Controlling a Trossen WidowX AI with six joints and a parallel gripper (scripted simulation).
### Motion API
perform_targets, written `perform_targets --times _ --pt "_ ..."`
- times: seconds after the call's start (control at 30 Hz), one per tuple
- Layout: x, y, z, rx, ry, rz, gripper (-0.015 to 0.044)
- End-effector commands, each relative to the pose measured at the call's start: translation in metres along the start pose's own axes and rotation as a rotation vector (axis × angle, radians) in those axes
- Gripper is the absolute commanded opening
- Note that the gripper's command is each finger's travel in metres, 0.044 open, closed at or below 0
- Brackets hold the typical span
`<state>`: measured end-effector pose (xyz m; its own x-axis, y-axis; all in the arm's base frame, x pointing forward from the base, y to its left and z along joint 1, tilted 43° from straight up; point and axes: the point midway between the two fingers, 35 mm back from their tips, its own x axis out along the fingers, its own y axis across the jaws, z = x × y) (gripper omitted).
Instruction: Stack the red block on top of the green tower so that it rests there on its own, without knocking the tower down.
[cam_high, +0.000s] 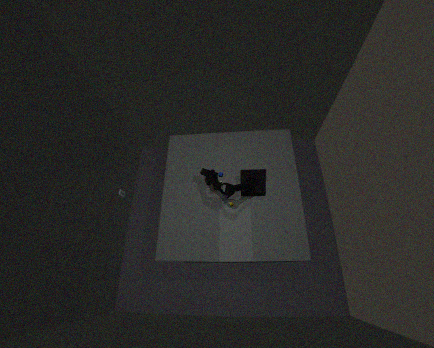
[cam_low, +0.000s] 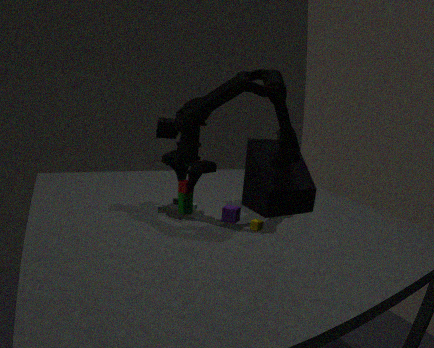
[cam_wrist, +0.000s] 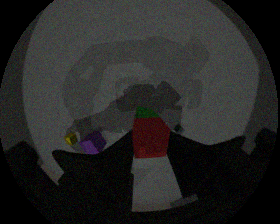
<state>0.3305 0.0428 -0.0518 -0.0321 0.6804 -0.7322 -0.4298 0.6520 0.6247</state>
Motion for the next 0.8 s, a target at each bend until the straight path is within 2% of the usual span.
perform_targets --times 0.0,0.07,0.63,0.77 --pt "0.0003 0.0003 0.0001 0.006 -0.003 0.003 0.0" --pt "-0.0024 0.0001 0.0003 0.006 -0.003 0.003 0.0" --pt "-0.0001 0.0 -0.0001 0.001 0.0 0.0 0.044" --pt "-0.0001 0.0 -0.0001 0.001 0.0 0.0 0.044"
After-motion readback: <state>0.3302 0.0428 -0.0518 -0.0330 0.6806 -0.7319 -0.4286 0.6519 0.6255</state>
